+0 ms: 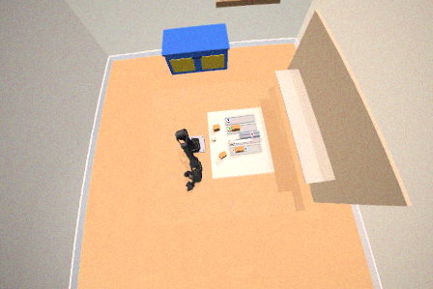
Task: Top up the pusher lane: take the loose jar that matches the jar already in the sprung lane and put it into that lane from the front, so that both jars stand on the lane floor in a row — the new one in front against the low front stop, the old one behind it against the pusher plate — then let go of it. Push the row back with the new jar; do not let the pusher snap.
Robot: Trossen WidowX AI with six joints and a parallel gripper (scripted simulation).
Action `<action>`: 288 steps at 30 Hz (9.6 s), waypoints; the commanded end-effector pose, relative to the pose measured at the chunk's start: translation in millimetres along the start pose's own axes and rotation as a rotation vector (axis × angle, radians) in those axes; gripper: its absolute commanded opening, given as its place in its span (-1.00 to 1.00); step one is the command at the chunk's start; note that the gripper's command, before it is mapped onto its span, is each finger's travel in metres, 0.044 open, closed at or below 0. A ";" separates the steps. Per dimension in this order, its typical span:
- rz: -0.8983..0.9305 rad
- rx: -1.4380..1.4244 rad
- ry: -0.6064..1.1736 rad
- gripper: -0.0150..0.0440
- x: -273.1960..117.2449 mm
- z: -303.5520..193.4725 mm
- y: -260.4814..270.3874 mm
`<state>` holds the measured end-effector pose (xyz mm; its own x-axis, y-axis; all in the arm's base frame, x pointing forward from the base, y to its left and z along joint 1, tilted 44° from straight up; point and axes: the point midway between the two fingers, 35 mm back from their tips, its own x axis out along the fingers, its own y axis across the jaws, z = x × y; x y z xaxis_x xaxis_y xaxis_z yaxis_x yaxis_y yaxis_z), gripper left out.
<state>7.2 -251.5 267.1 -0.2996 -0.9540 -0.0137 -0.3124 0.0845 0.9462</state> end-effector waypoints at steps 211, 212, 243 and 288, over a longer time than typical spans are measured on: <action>0.660 -3.247 1.527 -0.49 -357.8 -90.4 -302.2; 0.660 -3.247 1.527 -0.49 -358.1 -90.8 -302.3; 0.660 -3.246 1.527 -0.49 -365.1 -103.4 -306.8; 0.661 -3.245 1.526 -0.49 -375.4 -122.1 -310.3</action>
<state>318.8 44.4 14.6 0.1344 -0.6762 -0.7244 -0.1749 0.7034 -0.6890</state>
